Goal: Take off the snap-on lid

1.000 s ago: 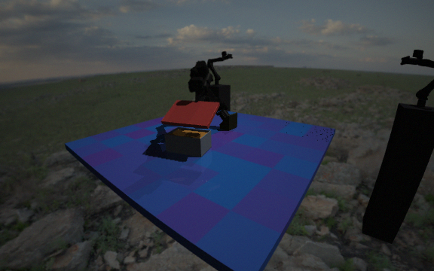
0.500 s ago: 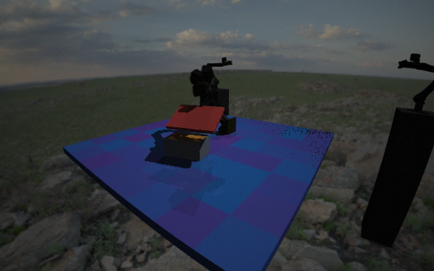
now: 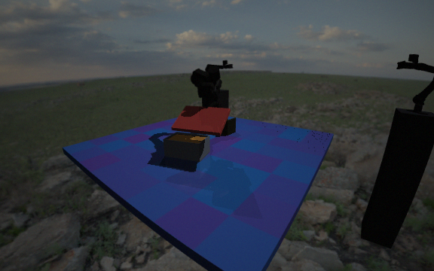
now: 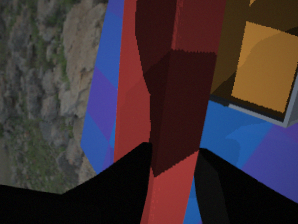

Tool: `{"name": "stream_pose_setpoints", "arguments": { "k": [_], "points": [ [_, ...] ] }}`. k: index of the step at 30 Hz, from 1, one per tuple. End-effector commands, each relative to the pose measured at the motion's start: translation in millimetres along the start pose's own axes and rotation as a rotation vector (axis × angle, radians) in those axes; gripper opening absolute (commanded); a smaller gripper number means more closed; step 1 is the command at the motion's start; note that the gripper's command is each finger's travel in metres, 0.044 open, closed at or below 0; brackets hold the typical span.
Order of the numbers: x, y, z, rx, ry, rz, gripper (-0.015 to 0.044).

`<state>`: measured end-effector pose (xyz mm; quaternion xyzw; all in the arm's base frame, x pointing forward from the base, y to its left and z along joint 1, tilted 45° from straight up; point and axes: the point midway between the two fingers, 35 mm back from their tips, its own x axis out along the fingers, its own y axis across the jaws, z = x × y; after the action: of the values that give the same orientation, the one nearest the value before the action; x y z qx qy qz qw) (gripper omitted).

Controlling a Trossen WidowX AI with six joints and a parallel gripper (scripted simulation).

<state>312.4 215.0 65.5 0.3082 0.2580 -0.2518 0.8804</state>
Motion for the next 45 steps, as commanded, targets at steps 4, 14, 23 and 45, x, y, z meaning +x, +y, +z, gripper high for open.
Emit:
{"name": "stream_pose_setpoints", "arguments": {
  "k": [4, 14, 23, 45],
  "points": [
    [-2.8, 3.3, -14.2, 0.01, -0.002, 0.01, 0.0],
    [-4.0, 2.6, -34.2, 0.011, -0.001, 0.01, 0.0],
    [-5.1, 2.0, -52.2, 0.012, 0.0, 0.01, 0.0],
    [-8.0, 0.6, -96.1, 0.014, 0.002, 0.011, 0.0]
  ]
}}
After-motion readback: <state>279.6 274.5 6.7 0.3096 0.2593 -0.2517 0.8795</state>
